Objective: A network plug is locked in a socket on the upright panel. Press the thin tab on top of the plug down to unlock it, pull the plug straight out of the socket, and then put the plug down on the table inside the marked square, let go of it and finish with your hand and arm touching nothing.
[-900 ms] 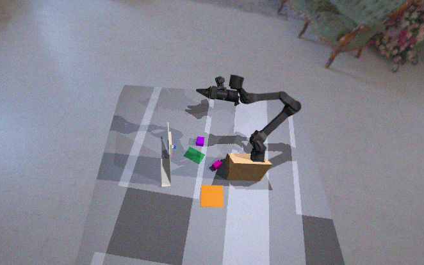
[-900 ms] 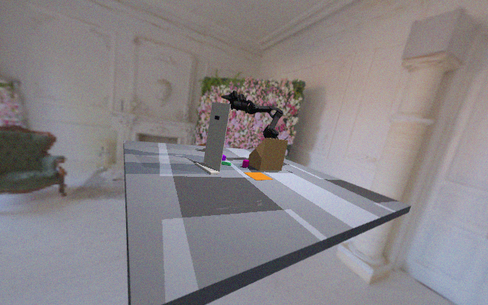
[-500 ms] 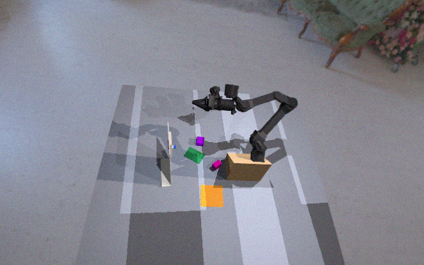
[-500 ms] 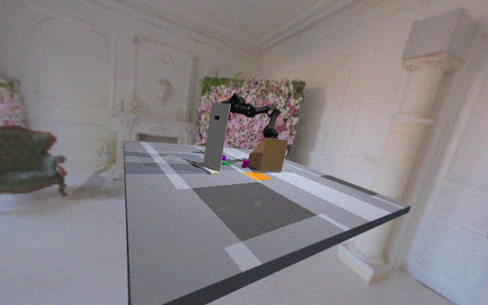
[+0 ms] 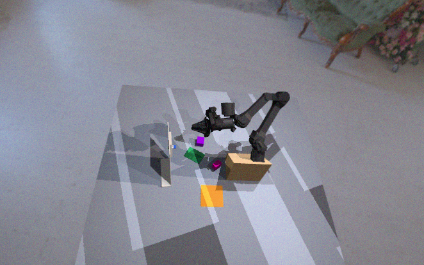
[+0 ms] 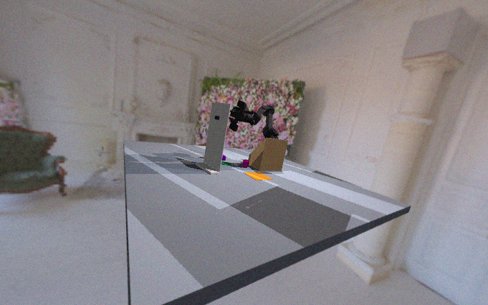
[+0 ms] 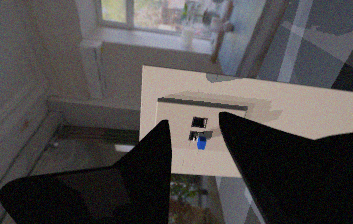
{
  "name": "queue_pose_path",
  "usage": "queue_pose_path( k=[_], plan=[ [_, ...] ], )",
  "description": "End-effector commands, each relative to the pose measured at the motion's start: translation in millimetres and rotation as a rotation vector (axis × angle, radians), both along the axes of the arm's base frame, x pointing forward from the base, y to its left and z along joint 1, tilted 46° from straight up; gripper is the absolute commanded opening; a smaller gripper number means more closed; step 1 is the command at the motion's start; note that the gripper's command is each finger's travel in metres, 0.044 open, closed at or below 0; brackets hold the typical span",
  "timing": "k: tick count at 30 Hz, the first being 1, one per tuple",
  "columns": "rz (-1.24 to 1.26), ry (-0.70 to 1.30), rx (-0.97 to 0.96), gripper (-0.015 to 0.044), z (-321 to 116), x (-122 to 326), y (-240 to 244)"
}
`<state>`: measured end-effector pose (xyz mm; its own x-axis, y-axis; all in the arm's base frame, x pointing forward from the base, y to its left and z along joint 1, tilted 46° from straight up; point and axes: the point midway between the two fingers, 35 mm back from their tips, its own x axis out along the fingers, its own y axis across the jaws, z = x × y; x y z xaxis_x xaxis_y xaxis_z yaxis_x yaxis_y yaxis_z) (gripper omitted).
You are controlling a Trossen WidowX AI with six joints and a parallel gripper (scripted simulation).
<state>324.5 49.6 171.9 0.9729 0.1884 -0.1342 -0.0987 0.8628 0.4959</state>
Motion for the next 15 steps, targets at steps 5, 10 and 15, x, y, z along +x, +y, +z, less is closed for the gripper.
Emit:
queue_pose_path(
  k=[5, 10, 15],
  plan=[
    [0.052, 0.138, 0.163, 0.0156, -56, -21, 18],
    [0.069, 0.198, 0.234, 0.0156, -77, -35, 25],
    [0.069, 0.198, 0.234, 0.0156, -77, -33, 25]
  ],
)
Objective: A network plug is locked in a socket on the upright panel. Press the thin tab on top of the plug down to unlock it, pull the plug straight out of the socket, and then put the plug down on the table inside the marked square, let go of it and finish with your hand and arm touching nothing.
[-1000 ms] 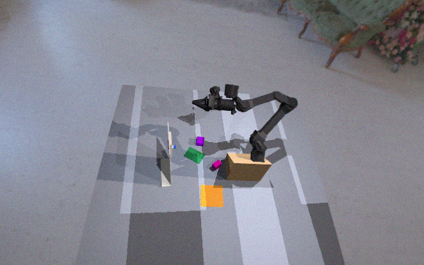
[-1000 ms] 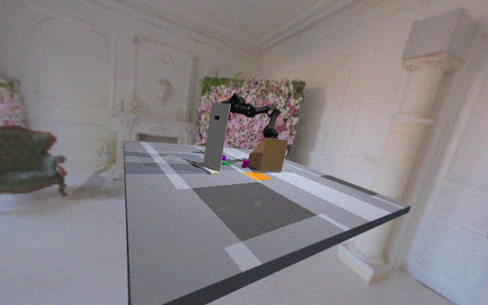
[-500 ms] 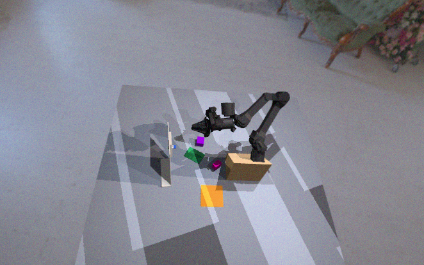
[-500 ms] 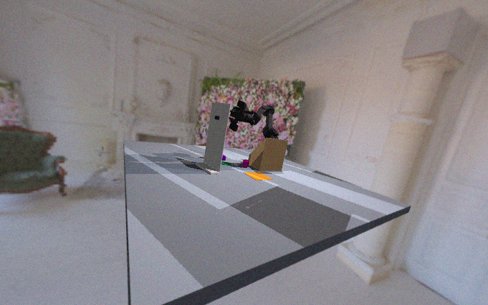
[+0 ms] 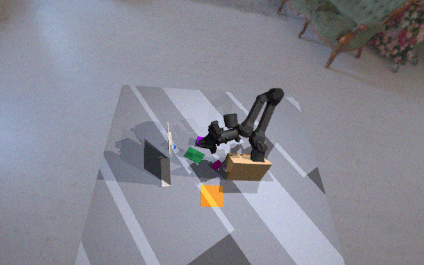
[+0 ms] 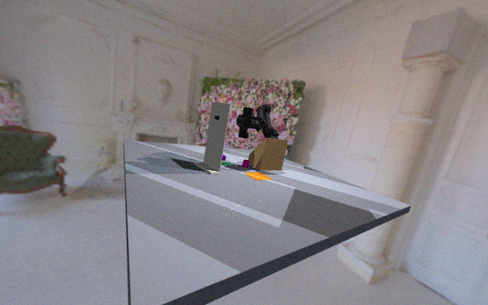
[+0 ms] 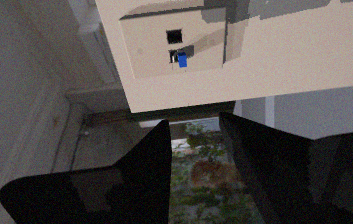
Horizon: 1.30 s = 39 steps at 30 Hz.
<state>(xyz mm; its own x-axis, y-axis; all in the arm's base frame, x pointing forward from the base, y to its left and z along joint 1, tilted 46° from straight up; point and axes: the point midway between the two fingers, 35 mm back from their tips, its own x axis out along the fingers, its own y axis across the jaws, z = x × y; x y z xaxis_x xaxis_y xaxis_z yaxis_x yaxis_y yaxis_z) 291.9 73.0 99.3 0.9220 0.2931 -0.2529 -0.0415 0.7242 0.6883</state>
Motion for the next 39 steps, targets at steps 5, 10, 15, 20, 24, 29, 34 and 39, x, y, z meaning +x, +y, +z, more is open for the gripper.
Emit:
queue_pose_path(
  k=[5, 10, 15, 20, 24, 29, 34, 39],
  plan=[
    [0.006, 0.016, 0.01, 0.0156, -3, 14, 4],
    [0.006, 0.015, 0.01, 0.0156, -4, 29, 5],
    [0.006, 0.014, 0.01, 0.0156, -6, 44, 7],
    [0.006, 0.013, 0.01, 0.0156, -9, 57, 9],
    [0.006, 0.013, 0.01, 0.0156, -9, 59, 9],
    [0.006, 0.013, 0.01, 0.0156, -9, 67, 10],
    [0.006, 0.012, 0.01, 0.0156, -9, 75, 11],
    [0.006, 0.012, 0.01, 0.0156, -9, 82, 12]
  ],
)
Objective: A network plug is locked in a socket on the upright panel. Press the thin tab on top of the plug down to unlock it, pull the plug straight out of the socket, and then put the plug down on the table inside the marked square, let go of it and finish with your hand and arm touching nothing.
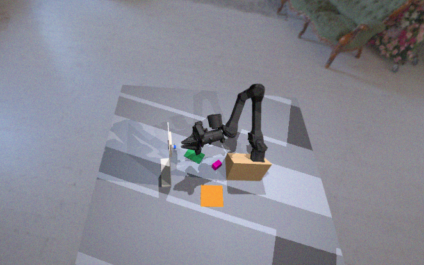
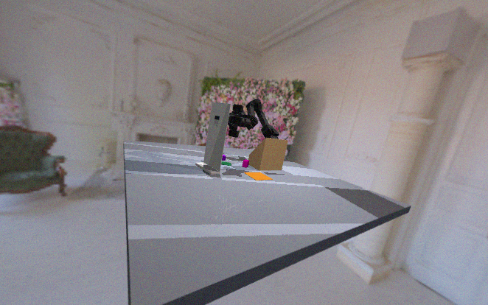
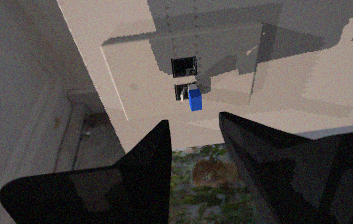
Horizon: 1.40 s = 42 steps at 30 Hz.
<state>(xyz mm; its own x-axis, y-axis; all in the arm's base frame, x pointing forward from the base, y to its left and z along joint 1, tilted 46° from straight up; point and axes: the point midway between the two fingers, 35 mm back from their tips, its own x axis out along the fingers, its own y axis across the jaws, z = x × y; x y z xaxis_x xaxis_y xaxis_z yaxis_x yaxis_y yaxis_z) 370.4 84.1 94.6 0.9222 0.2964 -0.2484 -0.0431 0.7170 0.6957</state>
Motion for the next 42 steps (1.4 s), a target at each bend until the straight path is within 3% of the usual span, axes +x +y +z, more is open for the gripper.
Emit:
queue_pose_path(
  k=[1, 26, 28, 42],
  plan=[
    [0.005, 0.014, 0.0, 0.0156, -5, 5, 1],
    [0.005, 0.012, 0.0, 0.0156, -8, 38, 5],
    [0.005, 0.012, 0.0, 0.0104, -8, 38, 5],
    [0.005, 0.012, 0.0, 0.001, -8, 38, 5]
  ],
)
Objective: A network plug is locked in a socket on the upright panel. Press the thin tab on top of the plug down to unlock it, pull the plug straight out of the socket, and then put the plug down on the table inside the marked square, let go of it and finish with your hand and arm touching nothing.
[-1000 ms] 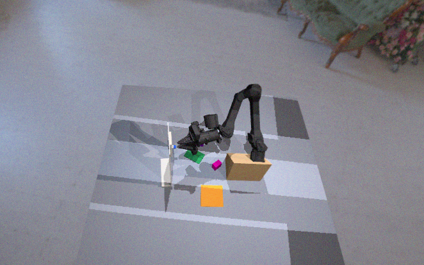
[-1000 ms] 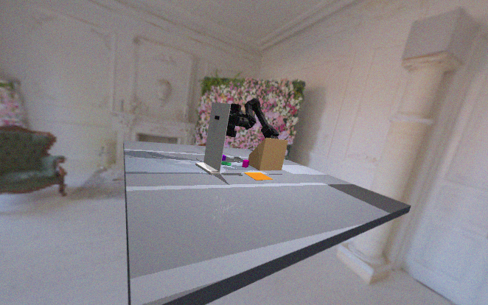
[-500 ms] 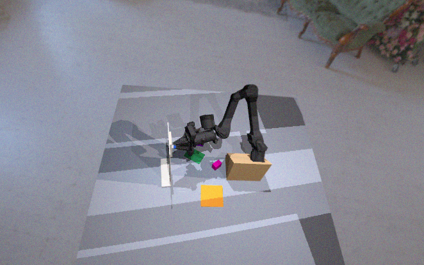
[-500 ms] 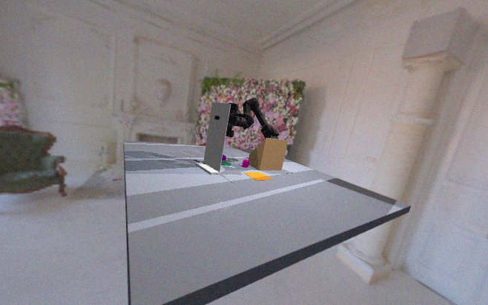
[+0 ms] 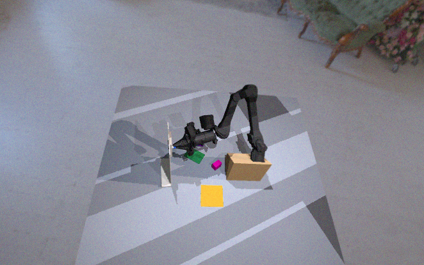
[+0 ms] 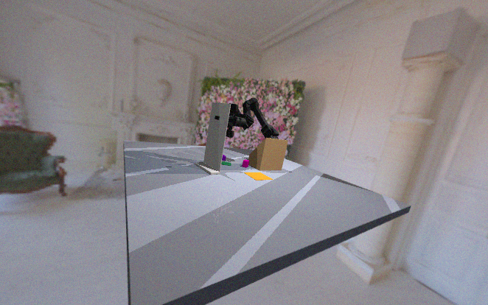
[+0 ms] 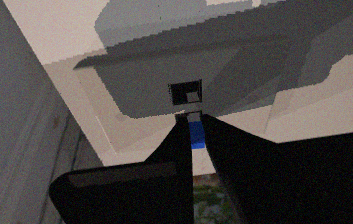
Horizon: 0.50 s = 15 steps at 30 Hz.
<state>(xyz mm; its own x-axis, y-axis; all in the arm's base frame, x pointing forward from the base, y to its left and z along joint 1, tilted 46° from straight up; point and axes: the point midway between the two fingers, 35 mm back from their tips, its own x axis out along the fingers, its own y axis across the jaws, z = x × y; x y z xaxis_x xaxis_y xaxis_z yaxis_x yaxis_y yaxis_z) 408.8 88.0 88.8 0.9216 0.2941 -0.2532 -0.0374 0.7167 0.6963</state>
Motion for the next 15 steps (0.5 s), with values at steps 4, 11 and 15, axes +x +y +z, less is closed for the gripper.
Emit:
queue_pose_path(
  k=[4, 11, 15],
  plan=[
    [0.008, 0.006, -0.001, 0.0, -2.4, -0.4, 1.6],
    [0.008, 0.006, -0.001, 0.0, -1.5, -3.1, 0.5],
    [0.008, 0.007, -0.001, 0.0, -0.9, -5.3, -0.3]
  ],
)
